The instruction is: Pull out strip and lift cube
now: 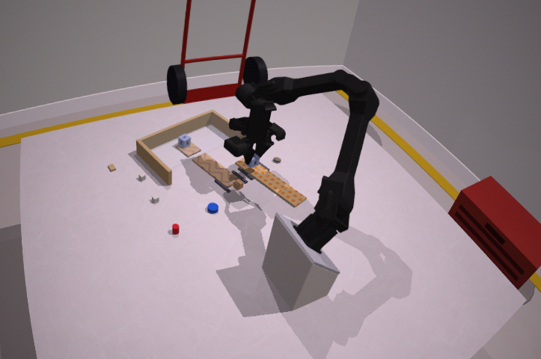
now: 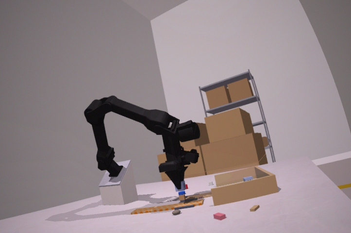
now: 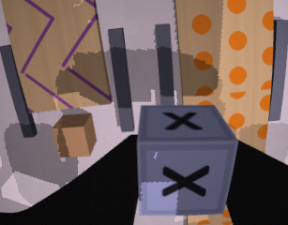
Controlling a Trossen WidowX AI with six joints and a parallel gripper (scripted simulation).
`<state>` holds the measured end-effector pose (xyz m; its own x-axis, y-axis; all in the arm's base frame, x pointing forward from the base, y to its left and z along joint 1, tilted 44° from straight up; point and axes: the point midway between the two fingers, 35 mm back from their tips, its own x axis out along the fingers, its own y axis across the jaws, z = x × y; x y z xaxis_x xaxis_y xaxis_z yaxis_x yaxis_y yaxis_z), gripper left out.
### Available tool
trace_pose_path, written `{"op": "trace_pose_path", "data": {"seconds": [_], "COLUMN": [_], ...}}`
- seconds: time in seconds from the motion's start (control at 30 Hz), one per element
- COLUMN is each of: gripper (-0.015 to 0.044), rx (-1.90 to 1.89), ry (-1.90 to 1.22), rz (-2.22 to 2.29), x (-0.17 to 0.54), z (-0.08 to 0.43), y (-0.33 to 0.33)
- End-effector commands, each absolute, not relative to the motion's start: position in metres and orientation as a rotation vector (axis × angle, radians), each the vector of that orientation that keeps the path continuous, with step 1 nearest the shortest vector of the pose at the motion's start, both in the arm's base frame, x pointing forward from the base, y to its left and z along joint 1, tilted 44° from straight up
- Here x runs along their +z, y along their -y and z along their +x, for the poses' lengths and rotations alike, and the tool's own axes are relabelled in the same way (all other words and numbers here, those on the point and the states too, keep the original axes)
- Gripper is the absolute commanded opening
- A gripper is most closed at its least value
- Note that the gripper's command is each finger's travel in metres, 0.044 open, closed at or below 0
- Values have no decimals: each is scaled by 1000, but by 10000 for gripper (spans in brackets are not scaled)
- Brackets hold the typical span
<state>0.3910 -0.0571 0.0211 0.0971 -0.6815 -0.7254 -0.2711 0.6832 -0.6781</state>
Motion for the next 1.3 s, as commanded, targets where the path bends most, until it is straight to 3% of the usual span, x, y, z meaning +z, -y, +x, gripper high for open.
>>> {"op": "trace_pose_path", "data": {"seconds": [0.0, 0.67, 1.27], "gripper": [0, 0, 0], "rx": [-365, -363, -362], "ry": [-1485, -1489, -1489], "rz": [-833, -834, -833], "x": [19, 5, 31], "z": [378, 307, 302], "y": [55, 53, 28]}}
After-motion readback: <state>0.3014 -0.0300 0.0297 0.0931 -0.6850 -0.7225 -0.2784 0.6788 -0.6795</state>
